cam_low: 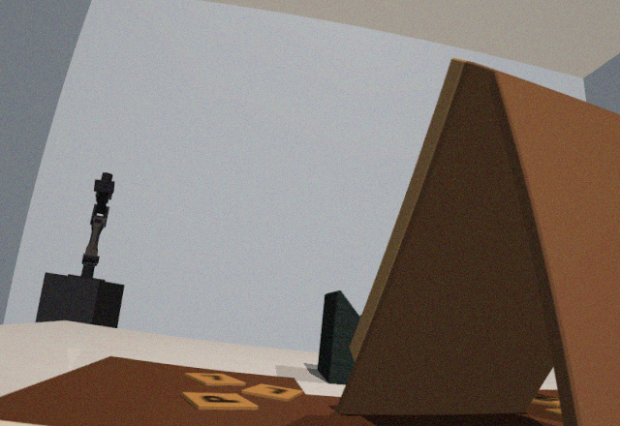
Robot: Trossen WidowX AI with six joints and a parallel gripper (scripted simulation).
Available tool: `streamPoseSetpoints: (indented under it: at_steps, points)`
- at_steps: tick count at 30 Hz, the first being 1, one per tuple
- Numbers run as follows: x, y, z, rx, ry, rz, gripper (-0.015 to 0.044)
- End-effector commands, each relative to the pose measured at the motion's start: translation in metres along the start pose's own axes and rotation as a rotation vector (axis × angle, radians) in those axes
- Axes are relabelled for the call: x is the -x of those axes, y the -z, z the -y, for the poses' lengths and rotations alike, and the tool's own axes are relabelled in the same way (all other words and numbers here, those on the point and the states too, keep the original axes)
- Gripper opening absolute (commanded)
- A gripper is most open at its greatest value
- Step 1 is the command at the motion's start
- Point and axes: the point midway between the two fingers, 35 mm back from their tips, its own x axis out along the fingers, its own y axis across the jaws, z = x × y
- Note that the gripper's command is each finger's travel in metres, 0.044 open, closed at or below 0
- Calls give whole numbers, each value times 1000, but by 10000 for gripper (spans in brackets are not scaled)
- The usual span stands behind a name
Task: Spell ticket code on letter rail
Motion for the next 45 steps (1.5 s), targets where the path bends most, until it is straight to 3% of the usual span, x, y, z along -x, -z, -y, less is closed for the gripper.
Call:
streamPoseSetpoints:
  at_steps: [1, 45]
  points:
    - [-11, -1, -3, -5, -4, 1, 340]
    - [-30, -1, -2, -5, -3, 2, 340]
